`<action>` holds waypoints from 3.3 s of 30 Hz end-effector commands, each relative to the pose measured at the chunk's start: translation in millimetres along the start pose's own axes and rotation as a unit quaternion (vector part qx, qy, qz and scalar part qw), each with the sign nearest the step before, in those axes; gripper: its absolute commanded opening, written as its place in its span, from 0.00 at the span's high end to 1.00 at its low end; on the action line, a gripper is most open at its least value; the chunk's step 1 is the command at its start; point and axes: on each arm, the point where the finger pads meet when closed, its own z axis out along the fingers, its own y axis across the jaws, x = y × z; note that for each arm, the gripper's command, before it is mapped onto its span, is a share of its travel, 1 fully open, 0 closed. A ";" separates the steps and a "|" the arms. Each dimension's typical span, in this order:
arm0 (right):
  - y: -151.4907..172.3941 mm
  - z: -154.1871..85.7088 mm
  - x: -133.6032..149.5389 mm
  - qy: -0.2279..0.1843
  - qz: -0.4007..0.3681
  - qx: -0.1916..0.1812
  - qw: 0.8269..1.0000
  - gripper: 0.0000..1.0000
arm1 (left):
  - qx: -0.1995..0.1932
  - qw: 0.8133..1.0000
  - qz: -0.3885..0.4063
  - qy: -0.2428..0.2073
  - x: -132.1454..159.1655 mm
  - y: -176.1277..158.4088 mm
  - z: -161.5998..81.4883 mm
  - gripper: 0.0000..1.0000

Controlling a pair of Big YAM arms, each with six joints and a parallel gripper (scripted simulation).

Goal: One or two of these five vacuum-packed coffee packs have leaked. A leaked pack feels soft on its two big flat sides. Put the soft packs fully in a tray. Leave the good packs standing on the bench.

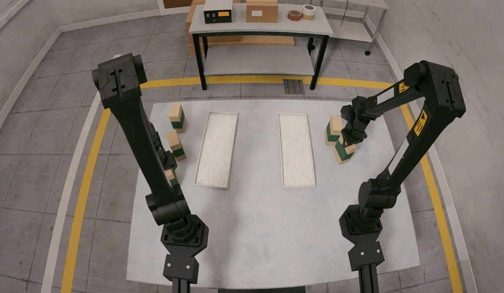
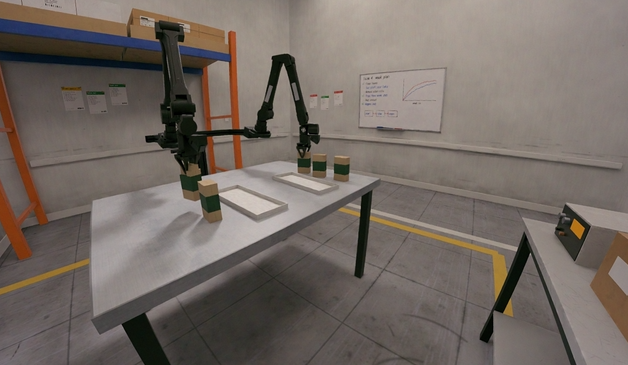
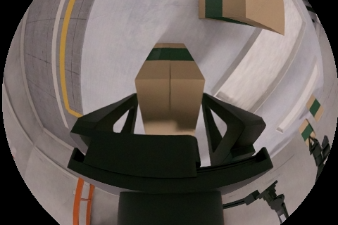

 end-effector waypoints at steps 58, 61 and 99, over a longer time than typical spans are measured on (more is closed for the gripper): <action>100.8 -8.1 -46.6 -0.013 0.001 0.002 1.000 0.77 | -0.001 1.000 0.001 -0.009 -10.4 0.0 -87.8 0.24; 113.0 -7.5 -49.5 -0.012 0.001 0.002 1.000 0.77 | -0.001 1.000 0.001 -0.009 -10.4 0.0 -87.8 0.24; 192.7 -18.5 -81.1 -0.028 0.008 -0.001 1.000 0.77 | -0.001 1.000 0.001 -0.009 -10.4 0.0 -87.8 0.24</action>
